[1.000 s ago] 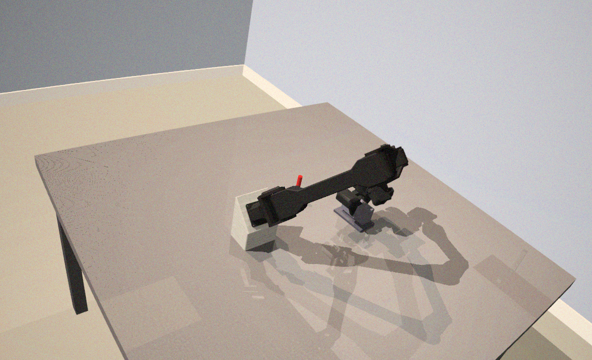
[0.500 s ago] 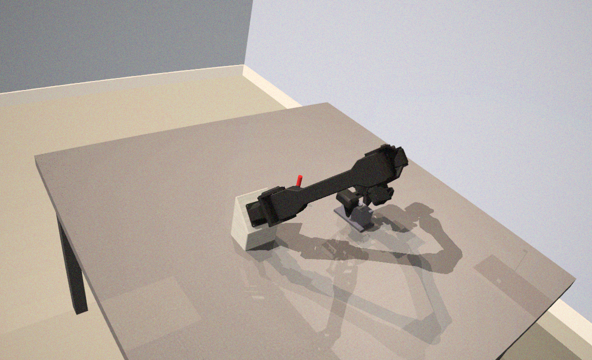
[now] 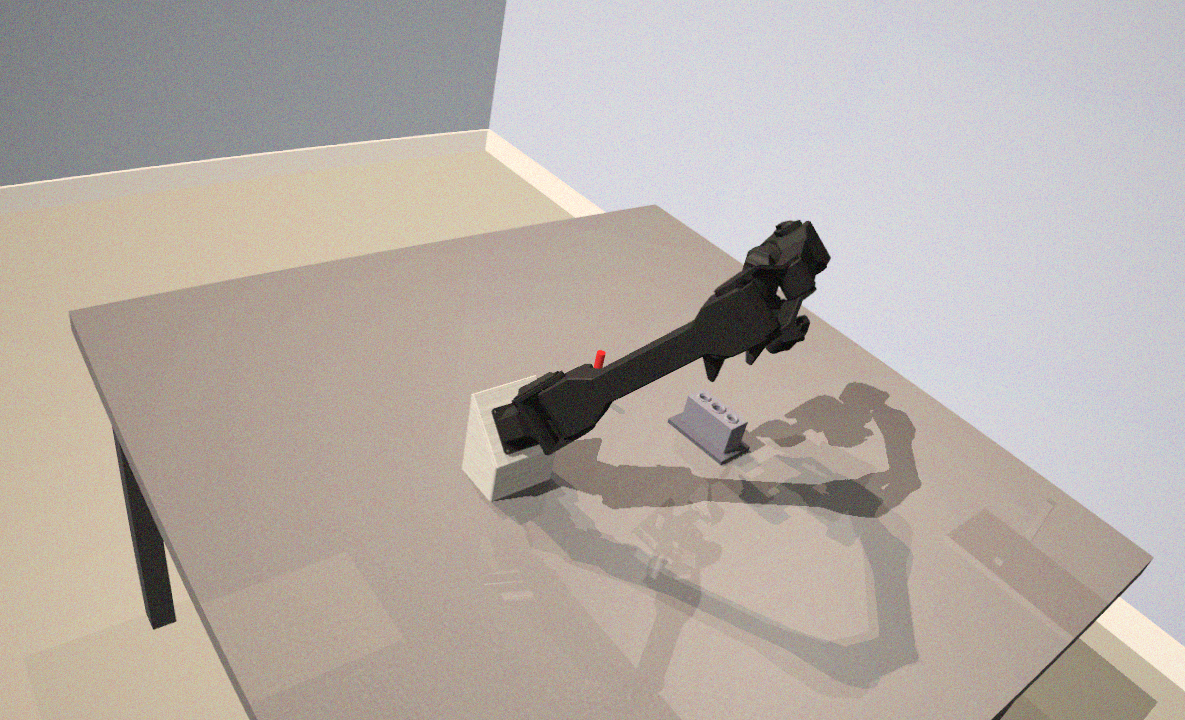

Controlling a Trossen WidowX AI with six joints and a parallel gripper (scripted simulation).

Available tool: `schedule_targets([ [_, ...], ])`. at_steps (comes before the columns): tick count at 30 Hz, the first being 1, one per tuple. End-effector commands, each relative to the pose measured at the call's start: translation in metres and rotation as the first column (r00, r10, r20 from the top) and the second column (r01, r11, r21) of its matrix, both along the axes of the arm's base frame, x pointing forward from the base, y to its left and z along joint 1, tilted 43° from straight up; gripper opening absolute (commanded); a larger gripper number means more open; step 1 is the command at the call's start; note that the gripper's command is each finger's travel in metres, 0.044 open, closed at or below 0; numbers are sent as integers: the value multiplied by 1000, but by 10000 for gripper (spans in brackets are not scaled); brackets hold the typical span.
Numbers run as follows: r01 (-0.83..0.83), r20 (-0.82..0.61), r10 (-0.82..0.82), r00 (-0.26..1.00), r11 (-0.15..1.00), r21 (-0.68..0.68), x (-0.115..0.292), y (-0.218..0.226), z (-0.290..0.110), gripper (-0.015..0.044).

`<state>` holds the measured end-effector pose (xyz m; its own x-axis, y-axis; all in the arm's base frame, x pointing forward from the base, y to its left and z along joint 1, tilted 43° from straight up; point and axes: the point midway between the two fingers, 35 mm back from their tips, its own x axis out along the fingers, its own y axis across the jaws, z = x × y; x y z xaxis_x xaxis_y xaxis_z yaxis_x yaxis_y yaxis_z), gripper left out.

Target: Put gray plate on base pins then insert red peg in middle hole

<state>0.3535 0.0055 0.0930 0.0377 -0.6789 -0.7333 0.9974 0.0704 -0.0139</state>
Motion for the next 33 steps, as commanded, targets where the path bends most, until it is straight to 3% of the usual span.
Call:
schedule_targets([
  [1,12,0,-12,1000,1000,1,-2,10,13,440],
  [6,-3,-13,3,1000,1000,11,-4,19,5,440],
  [14,-117,-120,124,985,991,66,-40,83,-52,440],
  [20,-245,-240,247,939,969,38,-102,133,-103,440],
  [33,-258,-251,257,933,966,32,-109,113,-133,440],
])
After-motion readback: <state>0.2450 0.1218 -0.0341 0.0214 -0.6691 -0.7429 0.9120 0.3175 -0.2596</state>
